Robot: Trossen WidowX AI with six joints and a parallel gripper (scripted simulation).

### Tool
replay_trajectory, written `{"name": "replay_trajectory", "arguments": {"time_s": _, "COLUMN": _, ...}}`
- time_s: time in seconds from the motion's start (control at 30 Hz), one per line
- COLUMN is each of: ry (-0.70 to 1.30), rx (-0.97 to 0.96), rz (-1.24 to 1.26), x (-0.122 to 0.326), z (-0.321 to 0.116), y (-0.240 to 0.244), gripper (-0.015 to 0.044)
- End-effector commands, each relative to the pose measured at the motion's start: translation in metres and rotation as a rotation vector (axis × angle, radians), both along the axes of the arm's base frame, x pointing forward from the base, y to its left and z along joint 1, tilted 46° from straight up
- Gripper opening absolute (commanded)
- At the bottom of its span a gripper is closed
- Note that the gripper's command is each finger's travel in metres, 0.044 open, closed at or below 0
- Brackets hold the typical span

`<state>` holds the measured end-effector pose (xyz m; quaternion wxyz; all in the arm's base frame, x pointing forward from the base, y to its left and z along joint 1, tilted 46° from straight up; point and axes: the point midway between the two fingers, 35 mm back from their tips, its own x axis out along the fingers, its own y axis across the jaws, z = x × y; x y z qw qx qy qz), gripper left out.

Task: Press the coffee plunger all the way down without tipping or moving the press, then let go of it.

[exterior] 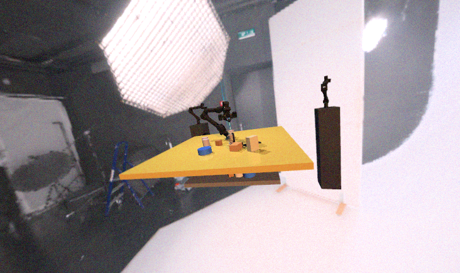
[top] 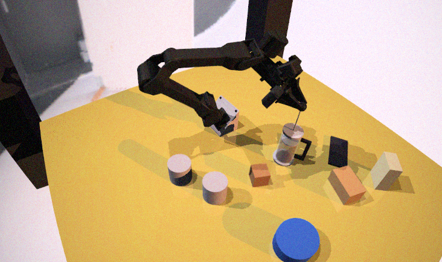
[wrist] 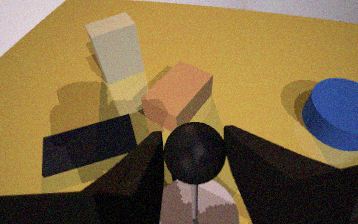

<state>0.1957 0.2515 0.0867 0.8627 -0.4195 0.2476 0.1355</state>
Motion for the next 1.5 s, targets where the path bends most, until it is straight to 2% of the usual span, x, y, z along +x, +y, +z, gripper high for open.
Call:
{"name": "replay_trajectory", "arguments": {"time_s": 0.0, "ry": 0.024, "rx": -0.024, "rz": -0.008, "x": 0.001, "z": -0.014, "y": -0.013, "gripper": 0.0114}}
{"name": "replay_trajectory", "arguments": {"time_s": 1.03, "ry": 0.02, "rx": -0.025, "rz": -0.006, "x": 0.013, "z": -0.05, "y": -0.046, "gripper": 0.0114}}
{"name": "replay_trajectory", "arguments": {"time_s": 1.47, "ry": 0.018, "rx": -0.025, "rz": -0.007, "x": 0.019, "z": -0.05, "y": -0.045, "gripper": 0.0114}}
